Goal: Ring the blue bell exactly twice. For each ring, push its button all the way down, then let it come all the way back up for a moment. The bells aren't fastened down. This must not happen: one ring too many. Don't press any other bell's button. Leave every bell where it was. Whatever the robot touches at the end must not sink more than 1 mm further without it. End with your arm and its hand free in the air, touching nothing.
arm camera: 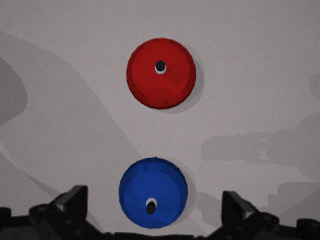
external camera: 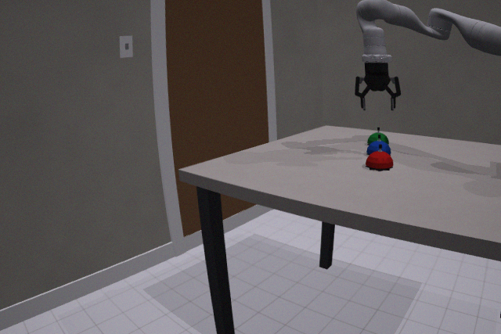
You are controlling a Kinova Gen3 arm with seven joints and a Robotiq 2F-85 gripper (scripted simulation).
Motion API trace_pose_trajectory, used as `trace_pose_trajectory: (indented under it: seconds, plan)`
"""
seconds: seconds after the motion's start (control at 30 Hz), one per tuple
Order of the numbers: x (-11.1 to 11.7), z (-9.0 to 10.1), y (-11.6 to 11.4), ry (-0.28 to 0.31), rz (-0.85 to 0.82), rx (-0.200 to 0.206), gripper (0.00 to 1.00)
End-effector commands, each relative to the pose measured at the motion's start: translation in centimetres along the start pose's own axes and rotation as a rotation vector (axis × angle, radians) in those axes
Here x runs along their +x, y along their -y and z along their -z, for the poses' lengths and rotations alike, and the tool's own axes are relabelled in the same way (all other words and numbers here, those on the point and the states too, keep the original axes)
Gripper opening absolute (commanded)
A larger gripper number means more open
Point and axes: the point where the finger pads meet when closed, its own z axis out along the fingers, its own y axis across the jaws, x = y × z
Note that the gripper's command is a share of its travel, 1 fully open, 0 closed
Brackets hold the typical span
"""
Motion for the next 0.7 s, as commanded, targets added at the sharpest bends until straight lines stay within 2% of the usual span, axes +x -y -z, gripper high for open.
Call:
trace_pose_trajectory:
  seconds: [0.0, 0.67]
  plan:
    - [-0.2, 0.1, 0.0, 0.000, -0.004, -0.001, 1.00]
    - [-1.6, -0.1, 0.3, 0.000, -0.012, -0.013, 1.00]
